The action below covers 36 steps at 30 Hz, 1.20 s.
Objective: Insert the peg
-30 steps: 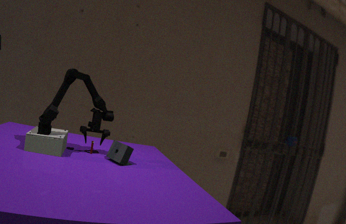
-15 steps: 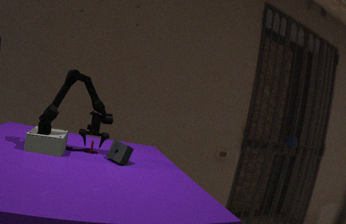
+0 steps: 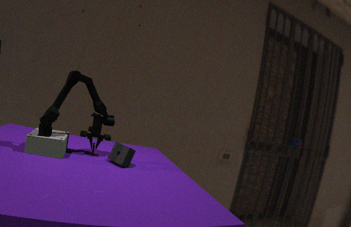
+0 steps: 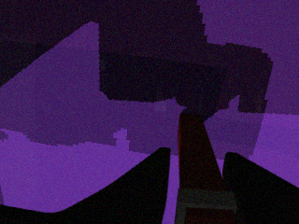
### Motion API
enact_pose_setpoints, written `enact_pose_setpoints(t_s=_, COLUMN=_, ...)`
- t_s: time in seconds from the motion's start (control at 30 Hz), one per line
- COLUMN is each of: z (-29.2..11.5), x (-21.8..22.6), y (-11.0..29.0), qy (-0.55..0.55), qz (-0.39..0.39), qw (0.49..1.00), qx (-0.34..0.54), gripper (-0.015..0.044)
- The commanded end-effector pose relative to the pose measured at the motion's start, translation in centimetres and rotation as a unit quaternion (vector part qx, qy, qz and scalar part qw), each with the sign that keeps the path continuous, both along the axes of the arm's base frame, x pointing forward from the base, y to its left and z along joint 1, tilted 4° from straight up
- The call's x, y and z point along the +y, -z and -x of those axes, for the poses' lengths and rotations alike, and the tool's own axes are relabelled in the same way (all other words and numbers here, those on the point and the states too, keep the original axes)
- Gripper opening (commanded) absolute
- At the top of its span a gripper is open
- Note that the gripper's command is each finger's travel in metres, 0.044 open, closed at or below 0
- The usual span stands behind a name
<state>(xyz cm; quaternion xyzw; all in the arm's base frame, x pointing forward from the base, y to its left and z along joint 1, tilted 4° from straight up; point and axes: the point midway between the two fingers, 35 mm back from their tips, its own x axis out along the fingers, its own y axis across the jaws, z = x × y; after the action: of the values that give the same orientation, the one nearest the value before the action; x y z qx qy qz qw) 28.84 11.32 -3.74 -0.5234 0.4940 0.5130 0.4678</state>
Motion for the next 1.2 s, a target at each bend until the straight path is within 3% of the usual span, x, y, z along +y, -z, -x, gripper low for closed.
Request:
enact_pose_setpoints(t_s=0.0, z=0.0, x=0.0, y=-0.1, qy=0.000, qz=0.000, qw=1.000, qx=-0.001, gripper=0.0013)
enact_pose_setpoints(t_s=0.3, z=-0.1, x=0.1, y=-0.6, qy=0.000, qz=-0.001, qw=1.000, qx=-0.001, gripper=0.0000)
enact_pose_setpoints(t_s=0.8, z=0.1, x=0.0, y=-7.9, qy=-0.001, qz=-0.002, qw=1.000, qx=0.002, gripper=0.0000)
enact_pose_setpoints(t_s=1.17, z=-0.1, x=-0.3, y=-7.7, qy=0.013, qz=-0.014, qw=1.000, qx=0.001, gripper=0.0000)
